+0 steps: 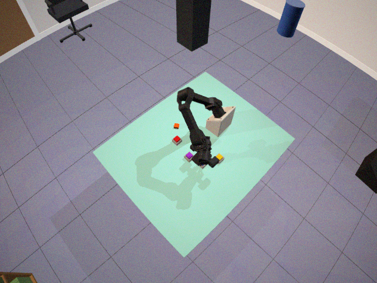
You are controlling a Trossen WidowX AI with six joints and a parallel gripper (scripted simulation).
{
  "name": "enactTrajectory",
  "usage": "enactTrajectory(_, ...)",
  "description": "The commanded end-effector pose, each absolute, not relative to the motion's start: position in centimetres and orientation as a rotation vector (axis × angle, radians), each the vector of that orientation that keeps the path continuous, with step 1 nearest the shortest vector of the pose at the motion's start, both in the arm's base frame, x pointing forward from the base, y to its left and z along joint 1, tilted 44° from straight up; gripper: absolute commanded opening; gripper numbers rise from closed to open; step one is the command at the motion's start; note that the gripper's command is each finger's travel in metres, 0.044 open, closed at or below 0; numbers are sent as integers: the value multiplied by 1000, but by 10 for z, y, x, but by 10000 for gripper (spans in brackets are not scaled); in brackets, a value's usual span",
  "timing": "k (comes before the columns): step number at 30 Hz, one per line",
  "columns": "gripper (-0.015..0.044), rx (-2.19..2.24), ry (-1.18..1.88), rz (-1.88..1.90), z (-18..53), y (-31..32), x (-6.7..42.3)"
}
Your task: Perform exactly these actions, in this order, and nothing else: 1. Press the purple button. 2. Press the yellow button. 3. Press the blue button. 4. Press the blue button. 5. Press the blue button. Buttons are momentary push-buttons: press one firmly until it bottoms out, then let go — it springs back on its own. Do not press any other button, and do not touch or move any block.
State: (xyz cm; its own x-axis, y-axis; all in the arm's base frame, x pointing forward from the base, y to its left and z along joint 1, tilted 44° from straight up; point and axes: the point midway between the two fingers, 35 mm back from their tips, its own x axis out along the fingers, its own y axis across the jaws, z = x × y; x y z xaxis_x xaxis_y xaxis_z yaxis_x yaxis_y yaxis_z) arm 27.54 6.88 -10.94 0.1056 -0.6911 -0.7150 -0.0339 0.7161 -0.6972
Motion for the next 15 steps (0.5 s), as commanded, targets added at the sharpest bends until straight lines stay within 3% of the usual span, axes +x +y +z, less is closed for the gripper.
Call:
enactTrajectory(1, 20, -632, 1389, -541, -102, 75, 278)
enactTrajectory(15, 20, -632, 1389, -541, -115, 62, 281)
